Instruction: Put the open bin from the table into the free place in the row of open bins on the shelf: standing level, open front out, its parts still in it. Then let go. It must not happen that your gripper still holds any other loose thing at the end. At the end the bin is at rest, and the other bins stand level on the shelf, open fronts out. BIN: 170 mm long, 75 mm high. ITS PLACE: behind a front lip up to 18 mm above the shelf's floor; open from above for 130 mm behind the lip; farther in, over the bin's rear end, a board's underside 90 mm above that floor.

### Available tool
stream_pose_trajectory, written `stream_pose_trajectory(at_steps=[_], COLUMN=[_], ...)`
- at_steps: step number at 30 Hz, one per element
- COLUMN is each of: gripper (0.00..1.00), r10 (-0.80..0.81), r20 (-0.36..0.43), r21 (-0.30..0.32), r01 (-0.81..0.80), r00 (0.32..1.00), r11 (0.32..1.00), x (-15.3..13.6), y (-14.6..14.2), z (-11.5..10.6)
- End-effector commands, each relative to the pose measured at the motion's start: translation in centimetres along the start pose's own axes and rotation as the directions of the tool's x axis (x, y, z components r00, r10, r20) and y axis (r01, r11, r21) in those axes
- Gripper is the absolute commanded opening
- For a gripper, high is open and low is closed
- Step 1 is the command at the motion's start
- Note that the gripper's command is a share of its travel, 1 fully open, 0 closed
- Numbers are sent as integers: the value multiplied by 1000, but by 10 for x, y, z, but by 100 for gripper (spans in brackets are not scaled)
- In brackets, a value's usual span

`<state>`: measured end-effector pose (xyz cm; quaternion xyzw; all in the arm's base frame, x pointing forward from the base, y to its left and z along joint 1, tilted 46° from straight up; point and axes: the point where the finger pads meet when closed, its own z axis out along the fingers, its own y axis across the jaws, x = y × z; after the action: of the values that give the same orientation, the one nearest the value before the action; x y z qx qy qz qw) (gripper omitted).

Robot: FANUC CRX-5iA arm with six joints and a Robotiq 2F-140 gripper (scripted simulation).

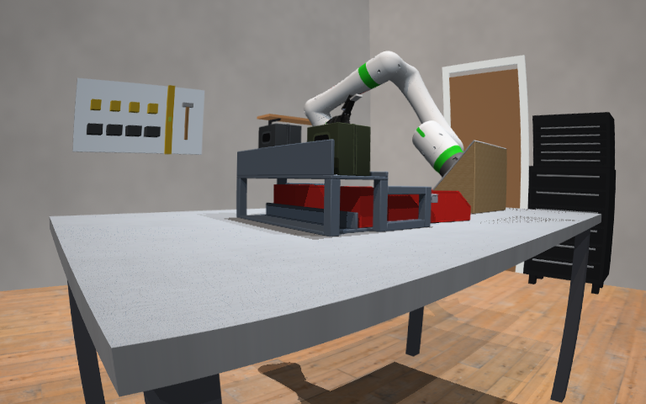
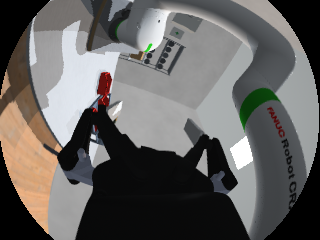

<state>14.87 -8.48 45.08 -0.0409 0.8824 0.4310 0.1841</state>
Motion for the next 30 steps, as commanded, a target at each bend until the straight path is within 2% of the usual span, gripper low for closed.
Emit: stream_pose_trajectory(at_steps=[1,30], gripper=[100,100], r10=[0,-10], r20=[0,-3], r21=[0,1], r01=[0,10], r00=[1000,1000], r11=[1000,1000], x=[0,-1], y=[0,-1], z=[0,0])
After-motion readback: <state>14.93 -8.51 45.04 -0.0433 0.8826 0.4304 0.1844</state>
